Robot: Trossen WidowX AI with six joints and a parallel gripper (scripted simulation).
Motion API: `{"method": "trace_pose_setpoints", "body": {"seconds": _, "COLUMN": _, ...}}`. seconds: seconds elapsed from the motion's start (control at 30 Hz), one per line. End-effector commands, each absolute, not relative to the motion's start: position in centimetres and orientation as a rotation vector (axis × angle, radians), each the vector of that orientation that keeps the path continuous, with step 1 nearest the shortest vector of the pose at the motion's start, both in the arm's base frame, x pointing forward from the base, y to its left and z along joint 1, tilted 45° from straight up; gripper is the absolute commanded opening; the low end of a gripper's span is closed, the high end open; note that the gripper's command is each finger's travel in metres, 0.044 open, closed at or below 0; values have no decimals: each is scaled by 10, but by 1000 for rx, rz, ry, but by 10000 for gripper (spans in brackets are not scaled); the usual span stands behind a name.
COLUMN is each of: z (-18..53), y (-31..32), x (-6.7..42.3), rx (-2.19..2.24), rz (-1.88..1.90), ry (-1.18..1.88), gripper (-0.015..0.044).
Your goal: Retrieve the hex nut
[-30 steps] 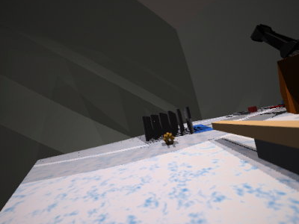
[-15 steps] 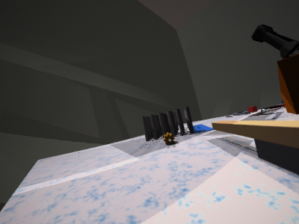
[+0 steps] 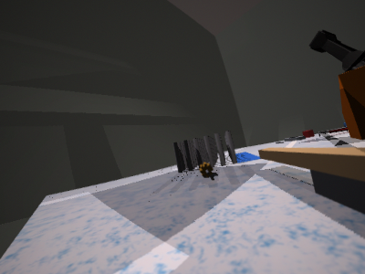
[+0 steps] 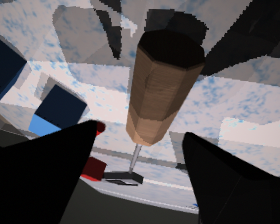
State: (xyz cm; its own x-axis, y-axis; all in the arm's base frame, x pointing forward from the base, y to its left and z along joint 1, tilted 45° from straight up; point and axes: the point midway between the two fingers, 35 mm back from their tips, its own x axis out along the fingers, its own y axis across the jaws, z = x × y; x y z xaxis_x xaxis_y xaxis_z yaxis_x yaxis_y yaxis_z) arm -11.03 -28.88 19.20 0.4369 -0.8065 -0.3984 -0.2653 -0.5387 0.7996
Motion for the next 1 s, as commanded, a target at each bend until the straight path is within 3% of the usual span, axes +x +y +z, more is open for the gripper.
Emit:
{"method": "trace_pose_setpoints", "body": {"seconds": 0.0, "z": 184, "y": -293, "x": -110, "rx": 2049, "rz": -1054, "ry": -898, "gripper": 280}}
{"method": "trace_pose_setpoints", "body": {"seconds": 0.63, "z": 165, "y": -313, "x": -109, "rx": 2048, "rz": -1047, "ry": -906, "gripper": 280}}
{"method": "trace_pose_setpoints", "body": {"seconds": 0.97, "z": 165, "y": -313, "x": -109, "rx": 2048, "rz": -1047, "ry": -906, "gripper": 213}}
